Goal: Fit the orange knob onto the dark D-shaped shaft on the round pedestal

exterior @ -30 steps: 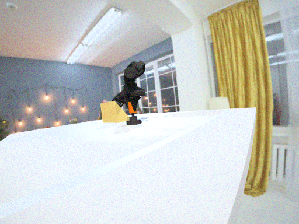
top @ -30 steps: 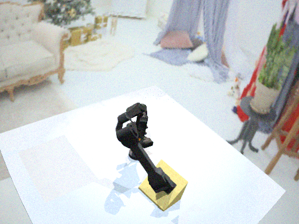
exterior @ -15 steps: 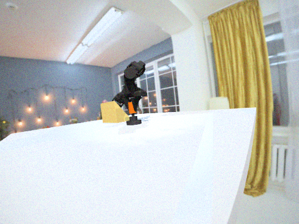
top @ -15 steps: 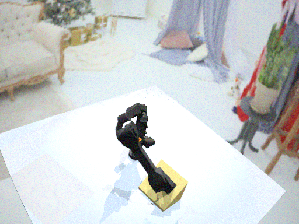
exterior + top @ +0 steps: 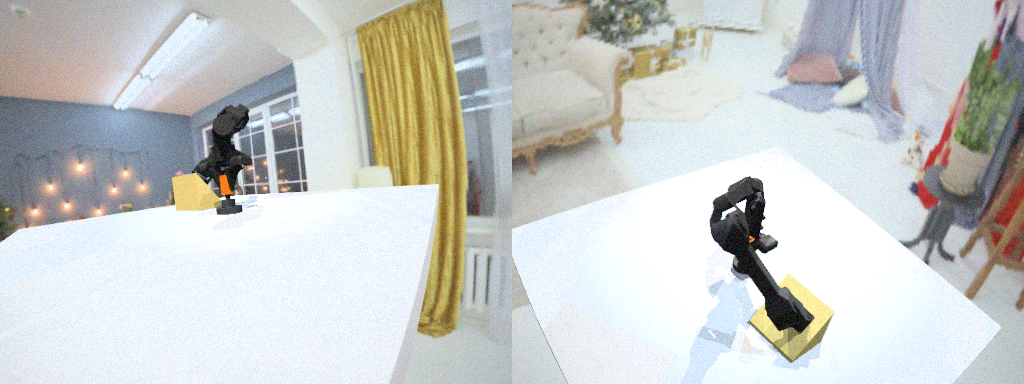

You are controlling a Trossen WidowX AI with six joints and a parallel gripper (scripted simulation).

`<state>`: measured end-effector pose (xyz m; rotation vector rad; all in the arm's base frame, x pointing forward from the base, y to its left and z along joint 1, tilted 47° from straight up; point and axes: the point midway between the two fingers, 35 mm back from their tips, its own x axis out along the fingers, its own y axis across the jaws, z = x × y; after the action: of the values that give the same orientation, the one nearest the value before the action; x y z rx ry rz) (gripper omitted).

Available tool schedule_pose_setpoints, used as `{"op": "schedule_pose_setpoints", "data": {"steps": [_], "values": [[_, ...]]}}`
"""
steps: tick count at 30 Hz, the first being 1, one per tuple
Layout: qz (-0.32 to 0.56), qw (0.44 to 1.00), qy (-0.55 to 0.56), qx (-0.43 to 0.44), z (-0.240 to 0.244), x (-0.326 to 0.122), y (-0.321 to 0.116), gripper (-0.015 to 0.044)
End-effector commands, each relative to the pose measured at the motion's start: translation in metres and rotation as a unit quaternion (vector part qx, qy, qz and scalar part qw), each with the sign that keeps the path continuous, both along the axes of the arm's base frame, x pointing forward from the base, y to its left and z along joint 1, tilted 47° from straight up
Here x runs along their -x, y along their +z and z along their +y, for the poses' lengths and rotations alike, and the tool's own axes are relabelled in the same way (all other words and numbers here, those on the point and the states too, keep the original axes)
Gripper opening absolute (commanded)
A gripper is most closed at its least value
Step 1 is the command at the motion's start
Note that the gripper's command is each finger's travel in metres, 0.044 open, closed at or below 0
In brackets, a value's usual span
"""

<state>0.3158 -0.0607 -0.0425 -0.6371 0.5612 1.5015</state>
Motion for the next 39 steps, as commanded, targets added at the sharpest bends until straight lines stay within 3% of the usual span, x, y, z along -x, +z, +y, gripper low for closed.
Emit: {"op": "schedule_pose_setpoints", "data": {"steps": [1, 11, 39], "values": [[-0.002, 1.0, 0.001, 0.0, -0.0022, -0.0013, 0.0024, 0.0], [-0.078, 0.994, 0.073, 0.0, -0.0016, -0.0006, 0.0015, 0.0], [-0.081, 0.994, 0.076, 0.0, -0.0028, -0.0016, 0.003, 0.0]]}}
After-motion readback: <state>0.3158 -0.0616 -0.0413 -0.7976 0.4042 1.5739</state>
